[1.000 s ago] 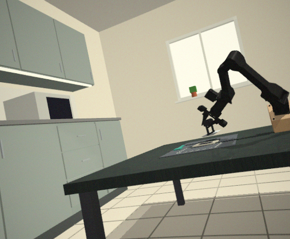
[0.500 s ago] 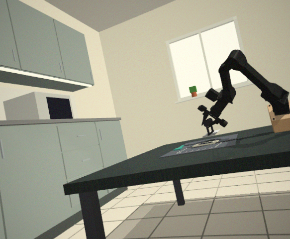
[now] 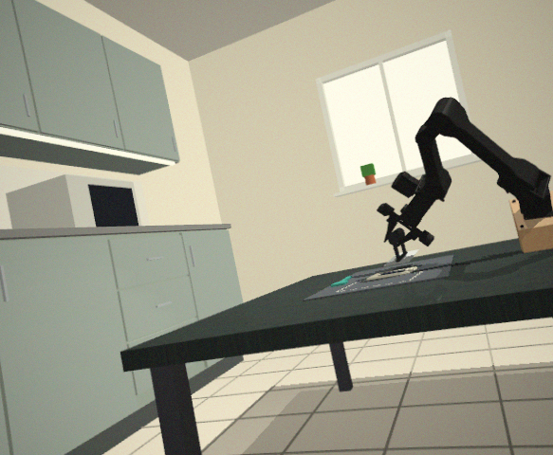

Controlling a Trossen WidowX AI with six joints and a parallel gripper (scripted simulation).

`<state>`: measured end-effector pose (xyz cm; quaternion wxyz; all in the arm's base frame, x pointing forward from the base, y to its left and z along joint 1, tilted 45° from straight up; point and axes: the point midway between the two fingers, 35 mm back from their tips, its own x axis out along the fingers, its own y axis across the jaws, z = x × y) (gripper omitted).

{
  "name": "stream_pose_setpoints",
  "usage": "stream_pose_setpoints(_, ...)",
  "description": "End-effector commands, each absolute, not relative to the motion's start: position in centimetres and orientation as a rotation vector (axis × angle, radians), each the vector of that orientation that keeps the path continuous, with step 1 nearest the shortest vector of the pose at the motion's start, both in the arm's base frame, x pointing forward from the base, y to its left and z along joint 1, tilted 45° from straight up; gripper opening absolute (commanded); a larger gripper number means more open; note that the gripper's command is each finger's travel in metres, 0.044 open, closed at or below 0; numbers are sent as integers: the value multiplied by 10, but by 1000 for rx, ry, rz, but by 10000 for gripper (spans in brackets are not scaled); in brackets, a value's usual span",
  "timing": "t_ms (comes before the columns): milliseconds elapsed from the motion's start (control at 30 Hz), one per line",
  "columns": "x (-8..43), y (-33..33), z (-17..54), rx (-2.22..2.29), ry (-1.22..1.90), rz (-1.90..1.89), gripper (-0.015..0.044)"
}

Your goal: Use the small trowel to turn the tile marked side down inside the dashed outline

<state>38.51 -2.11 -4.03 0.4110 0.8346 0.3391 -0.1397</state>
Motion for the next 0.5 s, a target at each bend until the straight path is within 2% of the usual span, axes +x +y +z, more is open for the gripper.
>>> stream_pose_setpoints(0, 385, -20, -46, 2104, 838, -361, 0)
stream_pose_setpoints(467, 381, -6, -58, 2106, 838, -360, 0)
